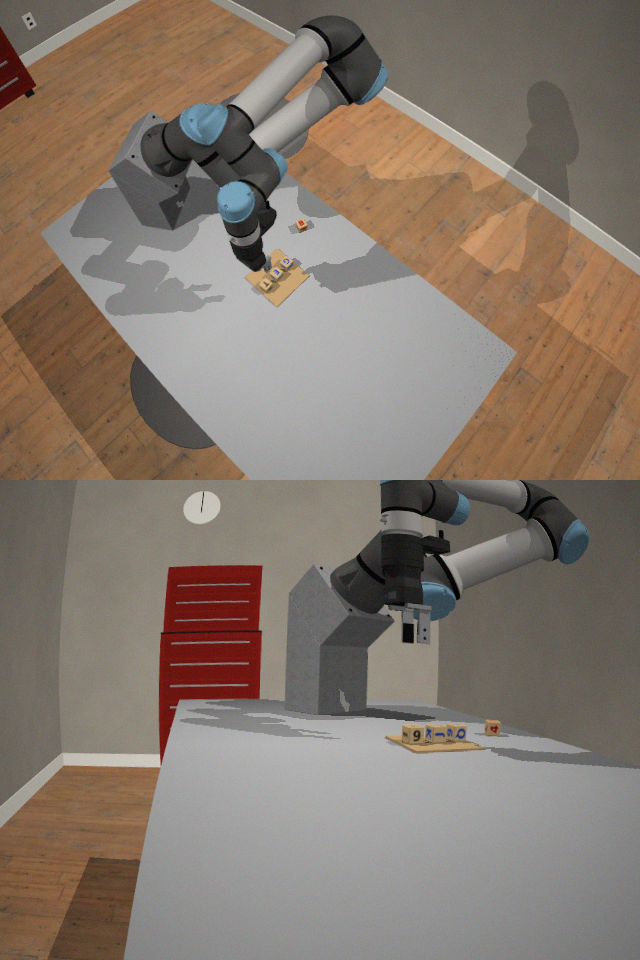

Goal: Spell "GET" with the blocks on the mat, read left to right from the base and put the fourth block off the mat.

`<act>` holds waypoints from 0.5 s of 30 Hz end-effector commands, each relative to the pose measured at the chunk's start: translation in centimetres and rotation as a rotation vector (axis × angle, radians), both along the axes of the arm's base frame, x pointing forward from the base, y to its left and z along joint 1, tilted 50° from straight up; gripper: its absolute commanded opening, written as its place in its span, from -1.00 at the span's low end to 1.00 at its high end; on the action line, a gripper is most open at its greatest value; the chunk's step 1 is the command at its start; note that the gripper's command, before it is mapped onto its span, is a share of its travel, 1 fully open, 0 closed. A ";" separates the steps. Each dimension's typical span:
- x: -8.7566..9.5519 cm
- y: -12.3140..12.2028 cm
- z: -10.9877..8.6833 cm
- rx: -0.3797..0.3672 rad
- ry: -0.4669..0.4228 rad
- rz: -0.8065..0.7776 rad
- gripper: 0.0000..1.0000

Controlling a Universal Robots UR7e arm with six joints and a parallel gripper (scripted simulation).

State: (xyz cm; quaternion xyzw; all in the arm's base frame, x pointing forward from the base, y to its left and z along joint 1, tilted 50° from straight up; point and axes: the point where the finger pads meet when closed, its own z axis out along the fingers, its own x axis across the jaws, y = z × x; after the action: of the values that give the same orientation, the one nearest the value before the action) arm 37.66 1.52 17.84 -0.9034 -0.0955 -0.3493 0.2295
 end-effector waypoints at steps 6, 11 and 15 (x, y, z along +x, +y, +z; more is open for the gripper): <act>-0.6 -0.4 0.6 0.000 0.001 0.002 1.00; -0.6 -0.4 0.6 0.001 0.001 0.002 1.00; -0.6 -0.3 0.5 0.003 0.001 0.002 1.00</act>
State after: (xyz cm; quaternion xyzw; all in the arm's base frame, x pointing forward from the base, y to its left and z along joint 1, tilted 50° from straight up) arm 37.08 1.30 18.29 -0.9031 -0.0959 -0.3482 0.2326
